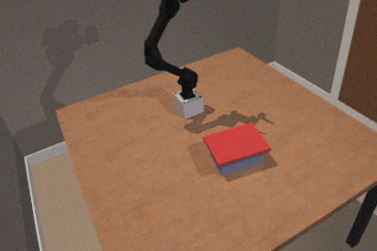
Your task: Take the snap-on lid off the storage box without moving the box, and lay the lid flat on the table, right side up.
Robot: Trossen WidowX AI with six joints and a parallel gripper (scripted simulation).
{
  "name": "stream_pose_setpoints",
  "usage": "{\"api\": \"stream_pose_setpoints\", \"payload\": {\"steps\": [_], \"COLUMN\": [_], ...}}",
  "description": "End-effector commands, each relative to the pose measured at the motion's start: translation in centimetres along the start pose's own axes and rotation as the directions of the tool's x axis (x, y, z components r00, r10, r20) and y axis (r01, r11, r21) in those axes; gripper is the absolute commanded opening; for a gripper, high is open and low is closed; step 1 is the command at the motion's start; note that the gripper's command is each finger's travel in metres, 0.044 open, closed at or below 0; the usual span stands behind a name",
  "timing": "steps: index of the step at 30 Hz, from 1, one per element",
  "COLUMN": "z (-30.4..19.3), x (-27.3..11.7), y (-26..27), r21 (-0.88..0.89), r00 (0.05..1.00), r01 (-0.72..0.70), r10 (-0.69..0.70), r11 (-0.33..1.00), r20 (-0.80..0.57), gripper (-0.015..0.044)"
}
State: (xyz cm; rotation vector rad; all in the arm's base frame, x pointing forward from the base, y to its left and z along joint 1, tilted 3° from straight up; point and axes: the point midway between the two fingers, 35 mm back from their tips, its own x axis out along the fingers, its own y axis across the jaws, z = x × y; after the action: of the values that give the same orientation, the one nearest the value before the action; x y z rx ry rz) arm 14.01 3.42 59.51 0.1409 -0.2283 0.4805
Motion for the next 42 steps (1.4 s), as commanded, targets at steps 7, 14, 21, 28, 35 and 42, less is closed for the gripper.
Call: {"api": "stream_pose_setpoints", "payload": {"steps": [7,14,21,28,35,42], "z": [-2.5,-7.2,-13.3,-20.0,-26.9,-32.9], "x": [0.6,2.6,5.2,7.4,8.5,8.1], "y": [4.3,7.3,8.2,6.9,4.1,0.7], "r21": [0.113,0.234,0.365,0.494,0.617,0.696], "r00": [0.997,0.996,0.992,0.974,0.926,0.854], "r01": [0.044,0.071,0.124,0.225,0.374,0.519], "r10": [-0.05,-0.082,-0.121,-0.177,-0.251,-0.323], "r11": [0.993,0.97,0.923,0.84,0.692,0.497], "r20": [0.052,0.04,-0.032,-0.144,-0.28,-0.408], "gripper": [0.0235,0.0235,0.0235,0.0235,0.0235,0.0235]}}
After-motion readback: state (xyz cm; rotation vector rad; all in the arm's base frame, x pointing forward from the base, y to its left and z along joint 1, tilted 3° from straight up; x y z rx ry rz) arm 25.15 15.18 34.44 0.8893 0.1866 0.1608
